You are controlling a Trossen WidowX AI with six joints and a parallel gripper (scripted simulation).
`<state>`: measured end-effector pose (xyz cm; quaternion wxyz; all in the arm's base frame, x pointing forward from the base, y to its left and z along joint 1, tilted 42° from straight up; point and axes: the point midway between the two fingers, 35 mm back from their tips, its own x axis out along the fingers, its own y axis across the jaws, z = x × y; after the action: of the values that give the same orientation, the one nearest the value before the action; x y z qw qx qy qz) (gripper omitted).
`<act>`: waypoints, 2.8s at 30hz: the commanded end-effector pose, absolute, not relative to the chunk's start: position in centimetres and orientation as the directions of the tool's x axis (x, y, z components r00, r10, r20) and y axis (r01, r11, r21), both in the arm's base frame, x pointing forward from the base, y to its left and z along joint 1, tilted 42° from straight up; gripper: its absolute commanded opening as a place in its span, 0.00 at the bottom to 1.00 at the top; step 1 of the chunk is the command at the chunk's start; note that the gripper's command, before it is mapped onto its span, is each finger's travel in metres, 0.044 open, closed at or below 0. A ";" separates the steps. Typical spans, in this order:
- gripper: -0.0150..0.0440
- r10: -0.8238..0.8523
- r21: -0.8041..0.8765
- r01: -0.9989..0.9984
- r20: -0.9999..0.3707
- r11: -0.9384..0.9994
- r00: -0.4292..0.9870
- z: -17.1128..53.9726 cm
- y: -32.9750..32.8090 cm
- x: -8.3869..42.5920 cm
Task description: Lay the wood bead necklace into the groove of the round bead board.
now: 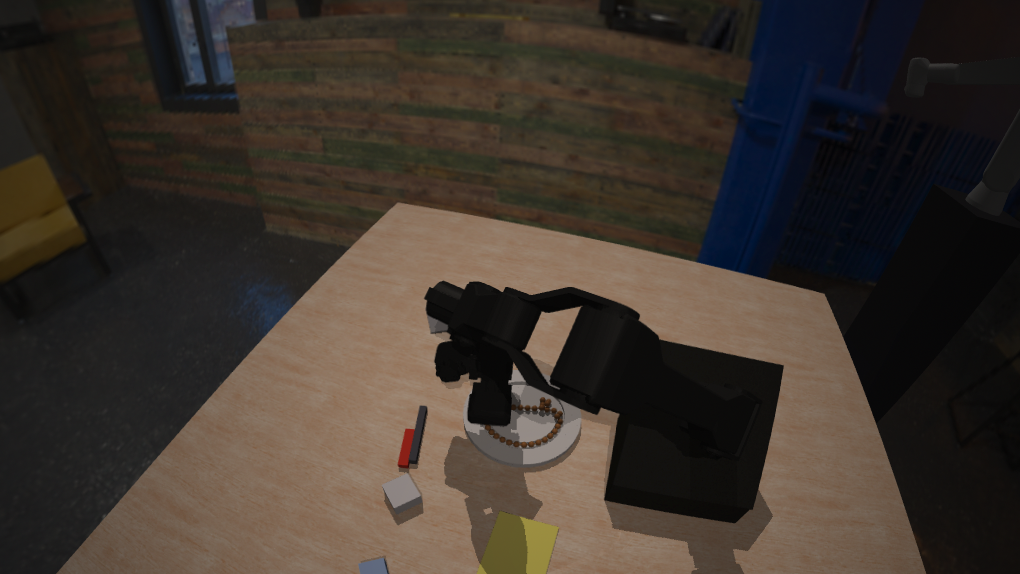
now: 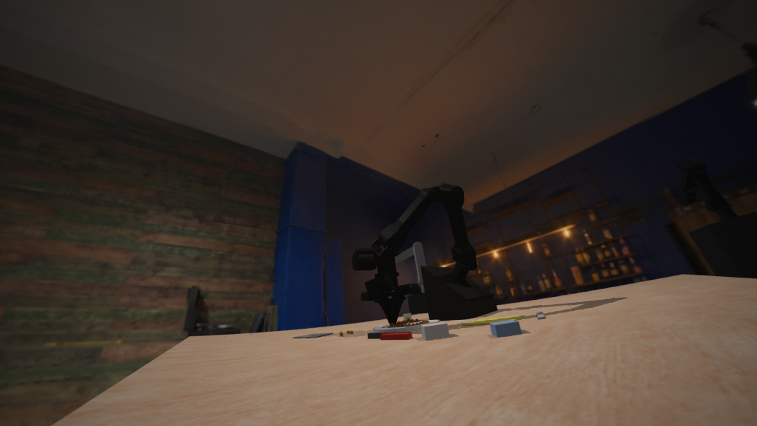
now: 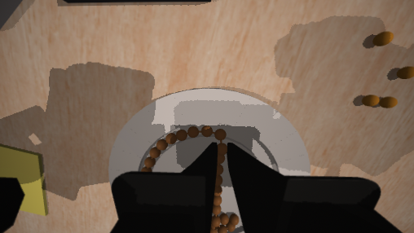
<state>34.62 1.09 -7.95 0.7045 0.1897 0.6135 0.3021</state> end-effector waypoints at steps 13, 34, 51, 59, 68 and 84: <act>0.25 0.660 0.639 -0.197 -0.749 0.744 0.064 -8.4 0.4 35.7; 0.88 0.659 0.637 -0.199 -0.749 0.744 0.066 -8.4 0.4 35.8; 1.00 0.660 0.639 -0.197 -0.749 0.744 0.064 -8.3 0.3 35.7; 1.00 0.660 0.639 -0.197 -0.749 0.744 0.064 -8.3 0.3 35.7; 0.78 0.659 0.656 -0.064 -0.750 0.752 0.064 -6.7 -1.3 34.7; 0.46 0.659 0.660 -0.009 -0.749 0.751 0.064 -7.2 -0.8 34.4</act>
<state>34.66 -1.46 -6.56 0.6887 0.2513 0.6343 0.2452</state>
